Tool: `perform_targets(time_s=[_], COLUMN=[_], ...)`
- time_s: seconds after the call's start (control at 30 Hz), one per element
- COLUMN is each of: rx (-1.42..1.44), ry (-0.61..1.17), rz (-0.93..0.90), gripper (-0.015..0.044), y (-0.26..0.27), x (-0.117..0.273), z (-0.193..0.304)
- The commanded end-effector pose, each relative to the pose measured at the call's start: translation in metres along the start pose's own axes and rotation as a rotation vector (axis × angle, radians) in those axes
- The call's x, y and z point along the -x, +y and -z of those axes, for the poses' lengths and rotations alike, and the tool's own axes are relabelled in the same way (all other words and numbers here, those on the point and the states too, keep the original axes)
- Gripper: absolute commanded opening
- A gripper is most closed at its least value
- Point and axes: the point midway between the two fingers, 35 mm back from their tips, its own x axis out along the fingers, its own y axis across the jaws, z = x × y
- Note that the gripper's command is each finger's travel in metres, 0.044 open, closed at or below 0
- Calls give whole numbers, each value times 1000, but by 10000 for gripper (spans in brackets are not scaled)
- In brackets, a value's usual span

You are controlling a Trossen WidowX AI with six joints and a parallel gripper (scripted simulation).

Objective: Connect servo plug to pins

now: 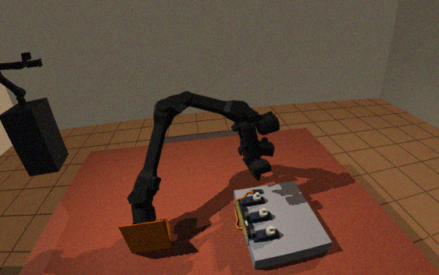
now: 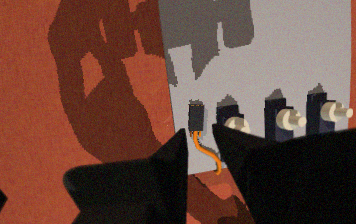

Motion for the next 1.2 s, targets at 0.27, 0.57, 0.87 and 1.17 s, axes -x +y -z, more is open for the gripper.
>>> perform_targets(time_s=[0.27,0.57,0.87,1.17], rx=[-202,-202,-202,-202], ry=[184,184,184,184], rz=[-126,-127,-128,-128], gripper=[115,115,115,89], y=[-13,-9,-8,-7], x=[-17,-40,-47,-56], z=[4,8,9,11])
